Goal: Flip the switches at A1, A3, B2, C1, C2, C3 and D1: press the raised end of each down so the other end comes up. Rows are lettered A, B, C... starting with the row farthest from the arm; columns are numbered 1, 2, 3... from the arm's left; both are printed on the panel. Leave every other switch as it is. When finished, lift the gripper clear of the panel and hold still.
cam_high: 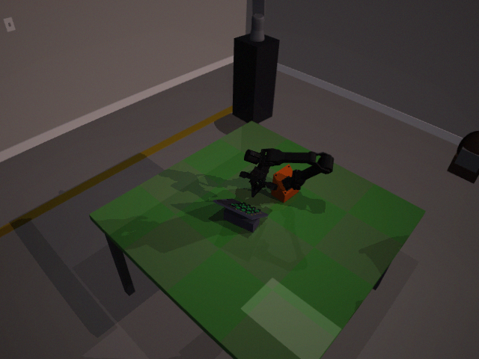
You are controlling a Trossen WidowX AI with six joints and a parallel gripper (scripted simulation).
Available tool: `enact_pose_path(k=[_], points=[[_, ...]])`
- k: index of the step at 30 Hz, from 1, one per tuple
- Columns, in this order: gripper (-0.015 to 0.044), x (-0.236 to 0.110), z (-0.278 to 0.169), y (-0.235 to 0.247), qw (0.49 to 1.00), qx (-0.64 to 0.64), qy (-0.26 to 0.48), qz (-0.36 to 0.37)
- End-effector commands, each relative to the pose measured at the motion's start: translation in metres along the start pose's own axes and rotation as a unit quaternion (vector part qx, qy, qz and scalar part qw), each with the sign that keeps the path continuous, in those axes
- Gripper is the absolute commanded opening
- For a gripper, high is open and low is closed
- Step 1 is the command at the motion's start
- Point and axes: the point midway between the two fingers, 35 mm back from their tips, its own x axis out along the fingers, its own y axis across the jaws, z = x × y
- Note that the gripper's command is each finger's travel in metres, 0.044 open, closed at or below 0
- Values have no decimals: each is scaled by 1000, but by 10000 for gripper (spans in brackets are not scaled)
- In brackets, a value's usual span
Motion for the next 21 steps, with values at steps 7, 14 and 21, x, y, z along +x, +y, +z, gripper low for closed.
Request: enact_pose_path(k=[7, 14, 21], points=[[0, -3, -21, 29, 1000, -1, 2, 0], [0, 32, -20, 29, 1000, -2, 15, 1], [0, 38, -20, 29, 1000, -2, 14, 1]])
